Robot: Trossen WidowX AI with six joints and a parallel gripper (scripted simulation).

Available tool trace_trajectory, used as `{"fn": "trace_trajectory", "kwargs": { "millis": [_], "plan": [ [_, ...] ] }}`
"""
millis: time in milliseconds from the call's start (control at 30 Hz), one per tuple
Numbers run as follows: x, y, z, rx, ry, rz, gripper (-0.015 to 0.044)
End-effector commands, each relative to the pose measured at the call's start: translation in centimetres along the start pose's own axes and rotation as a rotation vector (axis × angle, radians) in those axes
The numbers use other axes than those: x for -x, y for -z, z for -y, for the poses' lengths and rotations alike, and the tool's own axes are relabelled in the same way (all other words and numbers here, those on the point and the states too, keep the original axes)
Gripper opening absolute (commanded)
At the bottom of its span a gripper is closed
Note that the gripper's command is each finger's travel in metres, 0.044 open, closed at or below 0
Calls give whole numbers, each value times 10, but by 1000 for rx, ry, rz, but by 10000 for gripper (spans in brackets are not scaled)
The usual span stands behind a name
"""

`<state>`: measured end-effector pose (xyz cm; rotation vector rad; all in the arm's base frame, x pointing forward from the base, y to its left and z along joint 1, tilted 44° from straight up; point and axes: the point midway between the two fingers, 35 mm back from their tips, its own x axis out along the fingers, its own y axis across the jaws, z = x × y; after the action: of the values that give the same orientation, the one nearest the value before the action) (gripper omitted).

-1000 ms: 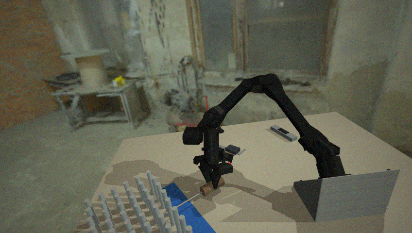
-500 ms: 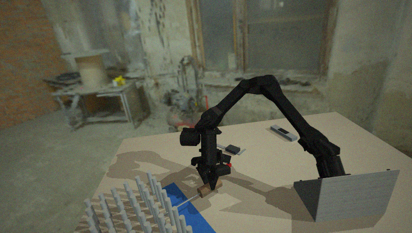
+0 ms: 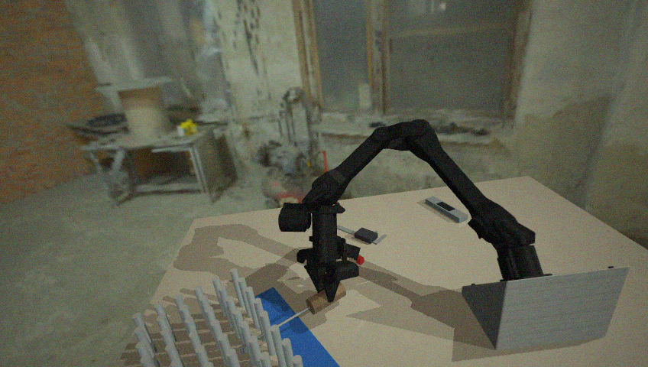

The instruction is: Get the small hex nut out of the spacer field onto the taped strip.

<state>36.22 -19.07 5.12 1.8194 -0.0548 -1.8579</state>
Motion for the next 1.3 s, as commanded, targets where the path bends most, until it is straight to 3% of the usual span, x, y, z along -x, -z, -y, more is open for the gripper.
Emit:
{"fn": "trace_trajectory", "kwargs": {
  "millis": [0,1267],
  "plan": [
    [1,5,0,-1,-3,-5,0],
    [-6,30,0,-2,-3,-6,0]
  ]
}}
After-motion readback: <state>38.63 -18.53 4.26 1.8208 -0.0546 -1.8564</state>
